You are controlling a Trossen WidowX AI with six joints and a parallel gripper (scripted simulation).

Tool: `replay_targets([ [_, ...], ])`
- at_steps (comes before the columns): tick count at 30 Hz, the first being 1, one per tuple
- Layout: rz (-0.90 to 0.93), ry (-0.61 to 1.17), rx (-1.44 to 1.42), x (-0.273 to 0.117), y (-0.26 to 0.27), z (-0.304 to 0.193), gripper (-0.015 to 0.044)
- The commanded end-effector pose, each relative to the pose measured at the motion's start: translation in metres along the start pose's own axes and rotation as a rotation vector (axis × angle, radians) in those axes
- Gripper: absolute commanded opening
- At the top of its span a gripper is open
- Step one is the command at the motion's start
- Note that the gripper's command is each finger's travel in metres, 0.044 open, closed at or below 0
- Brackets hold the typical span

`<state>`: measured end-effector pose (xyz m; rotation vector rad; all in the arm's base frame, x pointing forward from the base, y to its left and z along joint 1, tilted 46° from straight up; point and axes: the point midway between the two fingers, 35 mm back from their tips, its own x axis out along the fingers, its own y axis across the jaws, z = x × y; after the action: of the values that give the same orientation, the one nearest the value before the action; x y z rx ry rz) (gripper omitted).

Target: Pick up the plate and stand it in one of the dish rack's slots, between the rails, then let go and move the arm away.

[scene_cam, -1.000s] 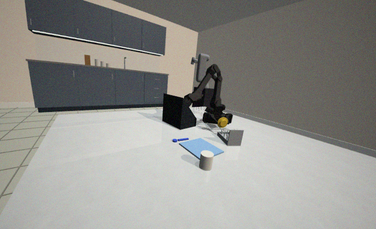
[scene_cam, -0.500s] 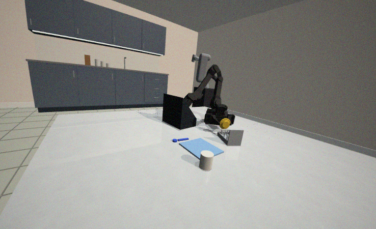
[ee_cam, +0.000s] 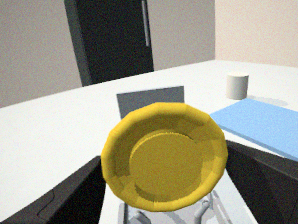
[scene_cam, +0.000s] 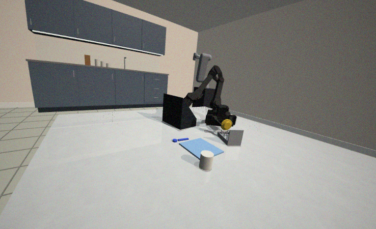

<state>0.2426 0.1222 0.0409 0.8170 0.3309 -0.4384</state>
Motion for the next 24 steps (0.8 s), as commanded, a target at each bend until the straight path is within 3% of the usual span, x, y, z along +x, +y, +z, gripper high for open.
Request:
replay_targets([
  [1, -0.002, 0.000, -0.003, 0.007, -0.001, 0.000, 0.0000],
  [24, -0.004, 0.006, -0.006, 0.015, -0.002, -0.015, 0.0000],
])
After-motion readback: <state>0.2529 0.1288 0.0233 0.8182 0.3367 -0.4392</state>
